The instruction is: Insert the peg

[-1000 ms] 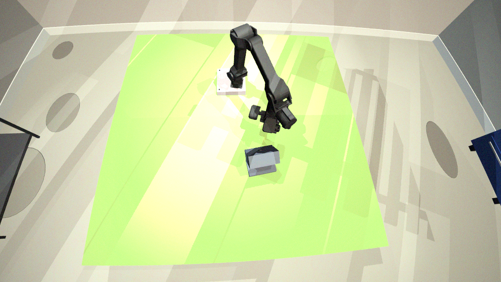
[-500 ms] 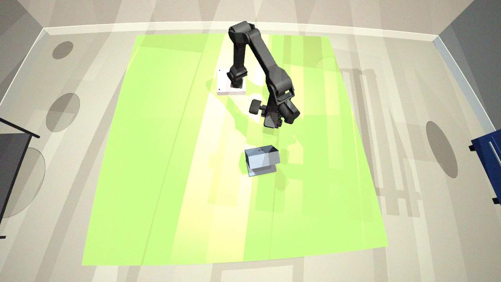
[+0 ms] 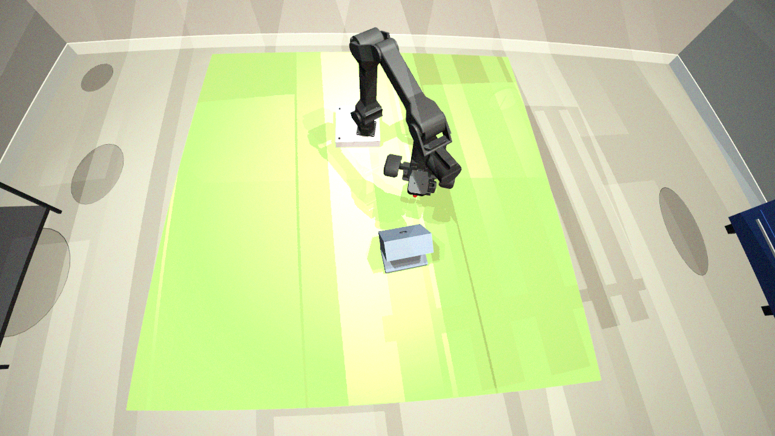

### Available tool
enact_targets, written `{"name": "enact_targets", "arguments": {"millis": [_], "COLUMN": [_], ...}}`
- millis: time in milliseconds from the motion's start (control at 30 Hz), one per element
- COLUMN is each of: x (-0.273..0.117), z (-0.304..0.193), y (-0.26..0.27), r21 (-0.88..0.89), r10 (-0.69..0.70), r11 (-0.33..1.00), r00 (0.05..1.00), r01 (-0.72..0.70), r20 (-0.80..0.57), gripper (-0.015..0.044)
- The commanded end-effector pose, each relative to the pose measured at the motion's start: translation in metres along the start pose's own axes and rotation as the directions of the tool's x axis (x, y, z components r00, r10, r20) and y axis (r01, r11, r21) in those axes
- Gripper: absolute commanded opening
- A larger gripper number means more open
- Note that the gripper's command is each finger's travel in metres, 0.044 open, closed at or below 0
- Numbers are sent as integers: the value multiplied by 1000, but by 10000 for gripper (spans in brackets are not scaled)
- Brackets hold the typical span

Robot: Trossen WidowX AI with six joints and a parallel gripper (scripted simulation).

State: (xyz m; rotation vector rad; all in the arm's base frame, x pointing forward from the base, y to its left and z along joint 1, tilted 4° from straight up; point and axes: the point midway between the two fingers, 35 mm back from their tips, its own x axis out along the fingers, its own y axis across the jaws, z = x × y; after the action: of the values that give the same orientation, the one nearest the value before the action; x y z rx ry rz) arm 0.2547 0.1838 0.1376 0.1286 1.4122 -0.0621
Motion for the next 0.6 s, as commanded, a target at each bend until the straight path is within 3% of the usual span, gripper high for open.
{"name": "enact_targets", "arguments": {"millis": [0,567], "x": [0,-3], "z": [1,4], "y": [-3,-8], "r21": [-17,-75], "r10": [8,58], "r11": [1000,996], "r00": [1000,993], "r01": [-7,-50], "r20": [21,101], "gripper": [0,0]}}
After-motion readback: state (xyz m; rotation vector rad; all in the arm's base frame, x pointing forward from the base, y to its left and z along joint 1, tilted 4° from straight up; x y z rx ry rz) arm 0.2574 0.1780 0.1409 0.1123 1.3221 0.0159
